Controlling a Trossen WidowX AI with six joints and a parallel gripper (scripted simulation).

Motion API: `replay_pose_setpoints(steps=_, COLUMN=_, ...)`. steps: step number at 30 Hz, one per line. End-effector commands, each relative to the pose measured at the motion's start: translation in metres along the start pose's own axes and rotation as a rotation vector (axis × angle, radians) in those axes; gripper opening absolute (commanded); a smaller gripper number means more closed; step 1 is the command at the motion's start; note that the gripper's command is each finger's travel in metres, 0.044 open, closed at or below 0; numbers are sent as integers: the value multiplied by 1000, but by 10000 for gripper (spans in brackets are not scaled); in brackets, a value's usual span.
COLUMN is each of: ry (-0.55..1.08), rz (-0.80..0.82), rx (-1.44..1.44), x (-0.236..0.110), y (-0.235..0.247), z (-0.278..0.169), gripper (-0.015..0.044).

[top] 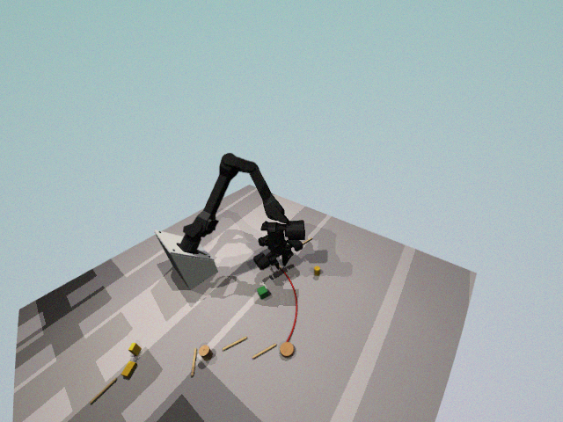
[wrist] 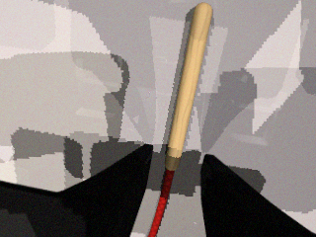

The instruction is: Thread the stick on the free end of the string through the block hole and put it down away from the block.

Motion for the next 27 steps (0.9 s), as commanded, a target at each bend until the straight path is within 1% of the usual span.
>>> replay_pose_setpoints(steps=1, ry=0, rz=3, rx=9, x=6, y=2, z=0, gripper=123)
replay_pose_setpoints(steps=5, ry=0, rz=3, rx=9, x=6, y=2, z=1, gripper=123)
replay_pose_setpoints(steps=9, ry=-3, rz=0, rx=2, x=5, y=1, z=1, gripper=18)
replay_pose_setpoints(steps=10, ry=-3, rz=0, rx=2, x=5, y=1, z=1, gripper=0)
replay_pose_setpoints(steps=19, ry=-3, rz=1, rx=2, x=4, y=1, z=1, gripper=0)
replay_pose_setpoints(steps=27, ry=-3, rz=3, rx=1, x=-6, y=1, z=0, gripper=0)
Point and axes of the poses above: the point midway between the two fingers, 35 mm back from their tips, its own x axis out along the fingers, its own y axis across the jaws, z = x × y, the point moved 2 cm from there along -x, back along the fingers, and after that the axes turned 12 degrees about -x, right-handed, at the moved point
